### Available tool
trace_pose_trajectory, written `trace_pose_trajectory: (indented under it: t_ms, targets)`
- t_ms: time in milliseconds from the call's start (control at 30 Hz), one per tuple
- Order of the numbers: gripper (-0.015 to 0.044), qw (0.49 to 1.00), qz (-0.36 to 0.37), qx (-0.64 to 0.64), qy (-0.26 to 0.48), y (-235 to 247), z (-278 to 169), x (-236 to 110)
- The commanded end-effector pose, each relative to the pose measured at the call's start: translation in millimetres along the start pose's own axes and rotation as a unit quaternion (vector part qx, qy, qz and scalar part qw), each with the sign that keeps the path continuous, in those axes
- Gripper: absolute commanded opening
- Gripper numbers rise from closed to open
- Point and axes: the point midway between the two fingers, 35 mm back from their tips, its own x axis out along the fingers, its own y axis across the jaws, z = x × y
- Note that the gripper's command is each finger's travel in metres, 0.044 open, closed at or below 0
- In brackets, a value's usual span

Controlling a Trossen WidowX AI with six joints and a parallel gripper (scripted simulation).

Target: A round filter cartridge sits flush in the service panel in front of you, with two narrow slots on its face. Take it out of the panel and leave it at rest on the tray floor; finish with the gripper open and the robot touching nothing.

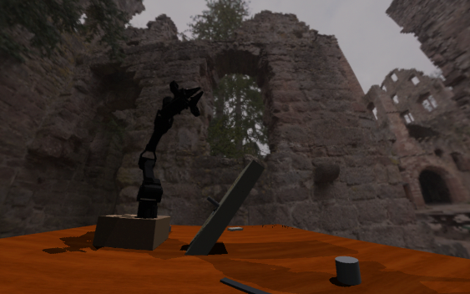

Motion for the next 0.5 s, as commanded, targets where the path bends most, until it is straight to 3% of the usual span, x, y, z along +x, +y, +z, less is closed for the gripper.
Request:
trace_pose_trajectory:
  t_ms: [0, 233, 467]
  targets:
    - [0.0105, 0.99, 0.032, 0.102, 0.091, 19, -63, 15]
    - [0.0105, 0.938, 0.089, 0.21, 0.26, 85, -160, 10]
    - [0.0105, 0.86, 0.138, 0.229, 0.435, 161, -242, -41]
